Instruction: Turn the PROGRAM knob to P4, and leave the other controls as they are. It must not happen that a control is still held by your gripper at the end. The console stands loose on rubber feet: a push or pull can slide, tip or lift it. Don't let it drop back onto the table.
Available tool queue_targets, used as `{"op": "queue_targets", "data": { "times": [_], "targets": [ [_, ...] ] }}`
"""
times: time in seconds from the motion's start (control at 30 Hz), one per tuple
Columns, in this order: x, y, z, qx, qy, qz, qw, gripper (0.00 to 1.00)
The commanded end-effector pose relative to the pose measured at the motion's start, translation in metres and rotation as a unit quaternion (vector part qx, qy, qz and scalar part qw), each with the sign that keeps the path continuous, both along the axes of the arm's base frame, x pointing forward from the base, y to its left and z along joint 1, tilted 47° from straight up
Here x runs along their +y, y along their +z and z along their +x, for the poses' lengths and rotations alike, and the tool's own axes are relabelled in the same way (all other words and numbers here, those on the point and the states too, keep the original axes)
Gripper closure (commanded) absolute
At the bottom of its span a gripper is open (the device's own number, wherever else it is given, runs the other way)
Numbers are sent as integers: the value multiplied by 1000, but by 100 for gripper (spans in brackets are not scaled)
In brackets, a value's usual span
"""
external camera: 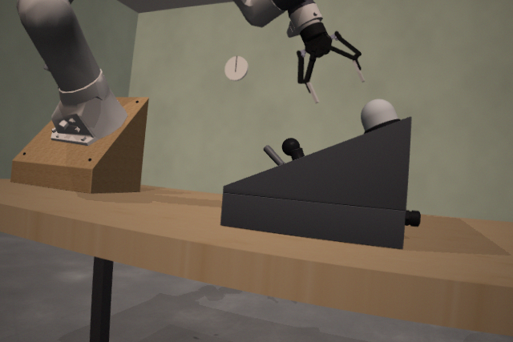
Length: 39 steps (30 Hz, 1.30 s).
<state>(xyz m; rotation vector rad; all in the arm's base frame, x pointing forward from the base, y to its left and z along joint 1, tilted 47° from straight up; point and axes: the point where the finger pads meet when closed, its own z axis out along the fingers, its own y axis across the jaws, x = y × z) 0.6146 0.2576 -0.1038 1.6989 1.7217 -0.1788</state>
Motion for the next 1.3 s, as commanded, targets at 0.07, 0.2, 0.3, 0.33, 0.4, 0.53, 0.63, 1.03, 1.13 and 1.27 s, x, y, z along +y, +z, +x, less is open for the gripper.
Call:
{"op": "queue_targets", "data": {
  "times": [0.07, 0.2, 0.3, 0.33, 0.4, 0.53, 0.63, 1.03, 1.13, 1.27],
  "targets": [
    [-50, 29, -21, -123, -91, 24, 988, 0],
    [-79, 46, -34, -142, -93, 18, 985, 0],
    [-123, 72, -58, -188, -114, 17, 975, 0],
    [-138, 79, -67, -196, -117, 16, 973, 0],
    [-163, 91, -85, -212, -123, 15, 969, 0],
    [-198, 103, -116, -238, -139, 16, 961, 0],
    [-209, 106, -128, -256, -153, 21, 954, 0],
    [-211, 106, -130, -348, -220, 80, 908, 0],
    [-211, 106, -130, -372, -238, 97, 892, 0],
    [-211, 106, -130, -402, -262, 120, 869, 0]
  ]
}}
